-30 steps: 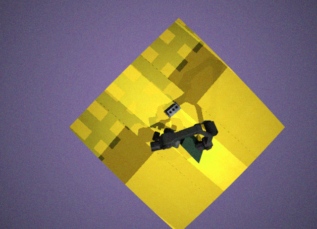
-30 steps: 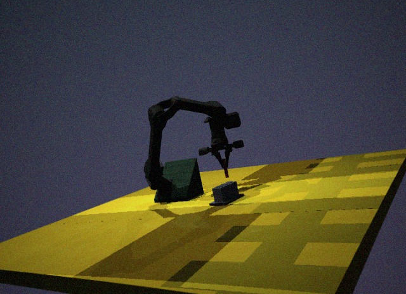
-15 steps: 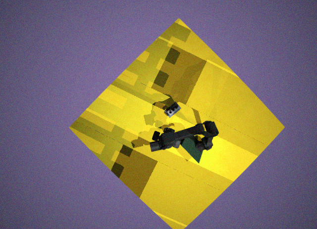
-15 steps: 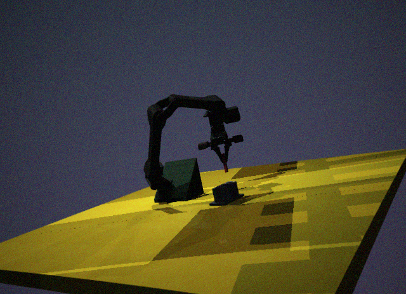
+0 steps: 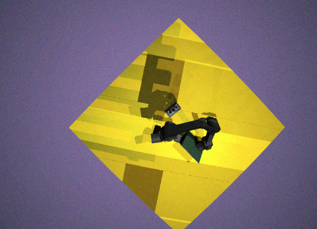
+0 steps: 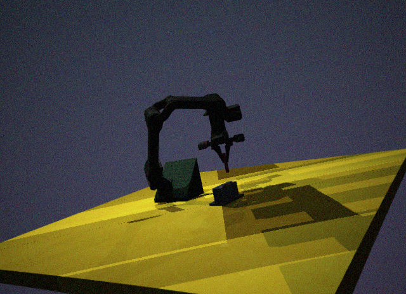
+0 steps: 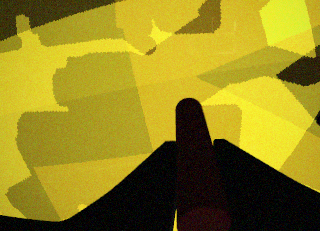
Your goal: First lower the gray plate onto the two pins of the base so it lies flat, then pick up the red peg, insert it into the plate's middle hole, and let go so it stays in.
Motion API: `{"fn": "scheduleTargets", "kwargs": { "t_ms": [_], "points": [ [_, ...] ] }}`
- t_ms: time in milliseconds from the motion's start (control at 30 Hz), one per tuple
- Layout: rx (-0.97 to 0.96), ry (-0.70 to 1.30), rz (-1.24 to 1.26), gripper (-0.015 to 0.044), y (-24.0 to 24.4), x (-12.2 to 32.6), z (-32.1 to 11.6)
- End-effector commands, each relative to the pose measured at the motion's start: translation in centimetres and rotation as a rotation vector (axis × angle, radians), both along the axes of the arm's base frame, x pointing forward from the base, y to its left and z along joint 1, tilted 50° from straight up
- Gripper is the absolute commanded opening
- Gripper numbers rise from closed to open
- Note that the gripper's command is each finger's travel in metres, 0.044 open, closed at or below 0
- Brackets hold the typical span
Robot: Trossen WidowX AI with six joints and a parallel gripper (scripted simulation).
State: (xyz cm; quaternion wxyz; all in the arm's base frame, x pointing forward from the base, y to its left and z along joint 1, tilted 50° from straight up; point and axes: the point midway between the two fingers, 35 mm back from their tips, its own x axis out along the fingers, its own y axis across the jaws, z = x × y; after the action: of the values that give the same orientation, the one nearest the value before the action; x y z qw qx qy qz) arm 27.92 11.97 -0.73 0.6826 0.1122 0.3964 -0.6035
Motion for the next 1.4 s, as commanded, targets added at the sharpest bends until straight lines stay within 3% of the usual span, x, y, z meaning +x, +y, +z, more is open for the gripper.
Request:
{"fn": "scheduleTargets", "kwargs": {
  "t_ms": [0,1367],
  "points": [
    [0.006,-0.01,0.008,0.0,-0.4,0.8,0.8],
    [-0.014,-0.012,0.016,0.0,-7.6,6.0,8.6]
  ]
}}
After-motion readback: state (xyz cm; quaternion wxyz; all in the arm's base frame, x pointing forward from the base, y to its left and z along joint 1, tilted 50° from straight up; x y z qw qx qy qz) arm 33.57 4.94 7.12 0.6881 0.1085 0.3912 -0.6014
